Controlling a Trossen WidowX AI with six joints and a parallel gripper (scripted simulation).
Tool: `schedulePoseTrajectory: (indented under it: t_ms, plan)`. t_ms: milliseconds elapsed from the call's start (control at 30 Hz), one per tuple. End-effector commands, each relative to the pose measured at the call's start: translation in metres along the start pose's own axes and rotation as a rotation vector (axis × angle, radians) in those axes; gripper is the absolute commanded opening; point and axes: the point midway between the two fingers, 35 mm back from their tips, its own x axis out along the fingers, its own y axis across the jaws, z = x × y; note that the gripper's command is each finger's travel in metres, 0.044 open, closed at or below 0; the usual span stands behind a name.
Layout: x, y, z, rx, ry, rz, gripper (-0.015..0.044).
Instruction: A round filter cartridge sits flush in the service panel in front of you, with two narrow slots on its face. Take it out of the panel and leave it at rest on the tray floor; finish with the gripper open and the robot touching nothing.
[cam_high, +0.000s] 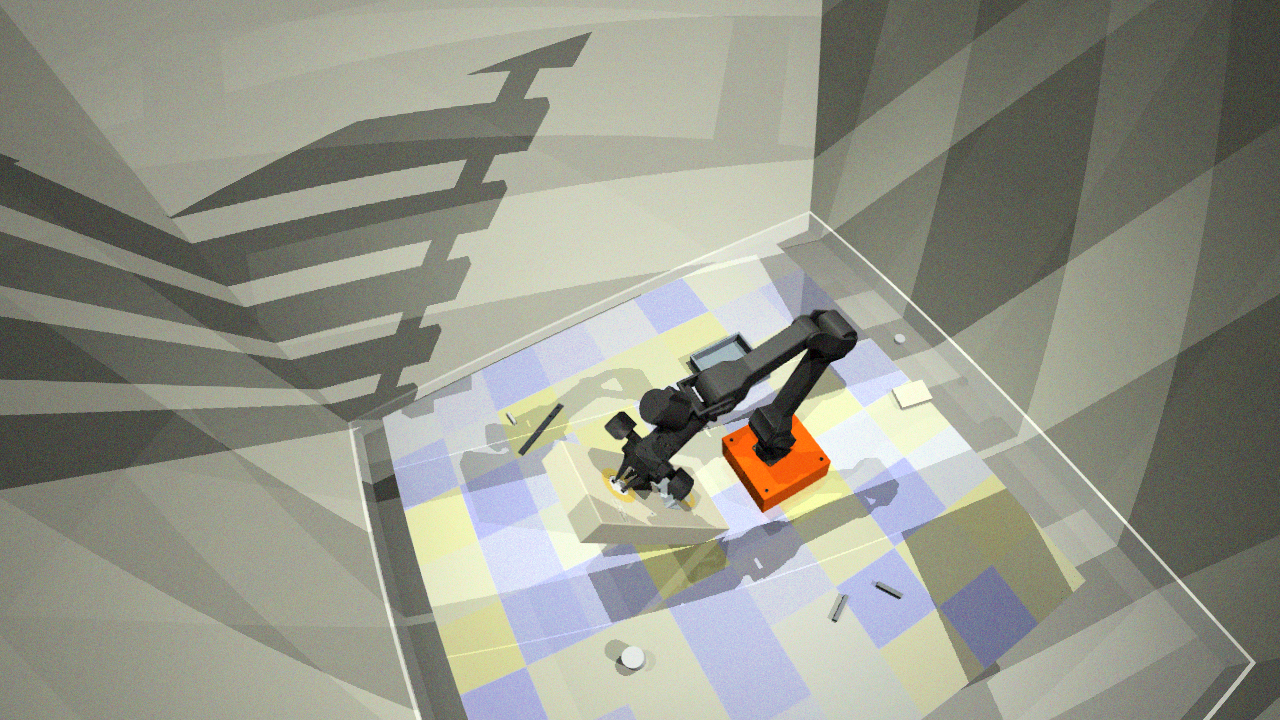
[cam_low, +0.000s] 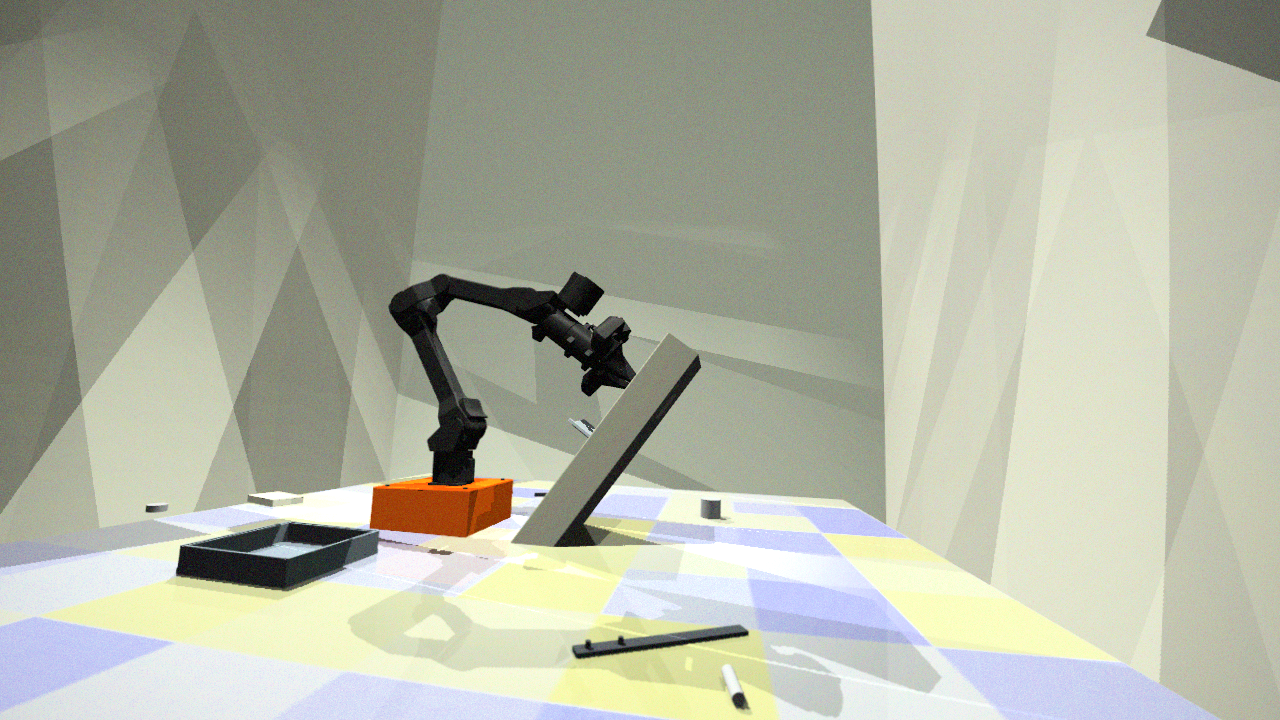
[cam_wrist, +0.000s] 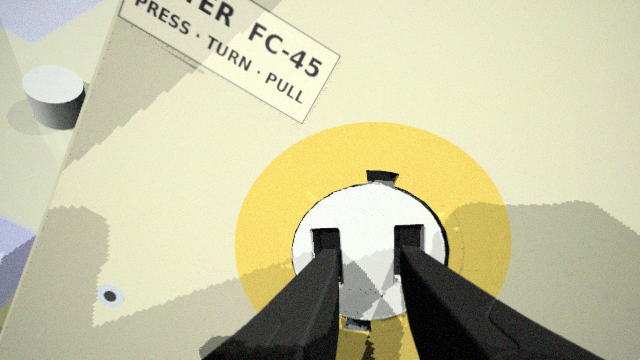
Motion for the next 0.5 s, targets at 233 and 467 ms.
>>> schedulePoseTrajectory:
  t_ms: [233,467]
  plan:
    - [0.0008,0.0000,-0.0002,-0.001,0.001,0.000,0.0089]
    - [0.0035,0.0001,-0.0009,-0.004,0.004,0.000,0.0089]
